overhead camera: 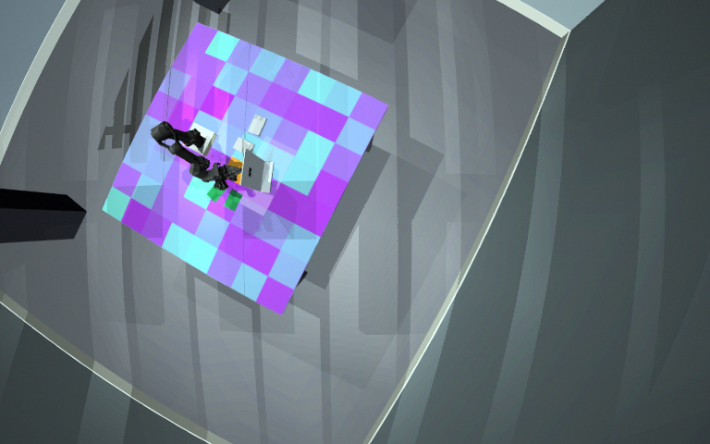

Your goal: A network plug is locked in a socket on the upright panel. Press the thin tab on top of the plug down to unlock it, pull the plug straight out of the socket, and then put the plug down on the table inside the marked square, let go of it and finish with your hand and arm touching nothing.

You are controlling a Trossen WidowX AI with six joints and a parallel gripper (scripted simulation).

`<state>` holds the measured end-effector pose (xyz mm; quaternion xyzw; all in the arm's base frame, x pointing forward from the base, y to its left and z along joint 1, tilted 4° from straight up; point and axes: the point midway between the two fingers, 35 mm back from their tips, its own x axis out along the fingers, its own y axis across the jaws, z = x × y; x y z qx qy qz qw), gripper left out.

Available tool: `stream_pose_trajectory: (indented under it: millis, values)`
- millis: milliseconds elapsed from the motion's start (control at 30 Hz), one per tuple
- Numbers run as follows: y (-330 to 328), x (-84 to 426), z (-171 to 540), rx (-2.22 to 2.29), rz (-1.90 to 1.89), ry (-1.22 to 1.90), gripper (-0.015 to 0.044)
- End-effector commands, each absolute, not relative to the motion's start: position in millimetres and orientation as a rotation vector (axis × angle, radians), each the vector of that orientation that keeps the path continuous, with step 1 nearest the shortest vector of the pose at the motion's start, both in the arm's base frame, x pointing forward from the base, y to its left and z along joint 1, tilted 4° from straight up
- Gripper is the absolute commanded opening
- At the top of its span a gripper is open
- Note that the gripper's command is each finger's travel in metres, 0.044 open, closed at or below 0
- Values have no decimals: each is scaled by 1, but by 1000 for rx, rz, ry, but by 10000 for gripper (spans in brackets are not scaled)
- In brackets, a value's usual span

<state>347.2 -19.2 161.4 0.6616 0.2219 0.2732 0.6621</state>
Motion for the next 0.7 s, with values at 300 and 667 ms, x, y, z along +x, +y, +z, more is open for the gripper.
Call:
stream_pose_trajectory:
  millis: [300, 667]
  values:
    - [-9, 367, 163, 1484, 623, 491, 156]
    - [-9, 367, 164, 1483, 623, 491, 96]
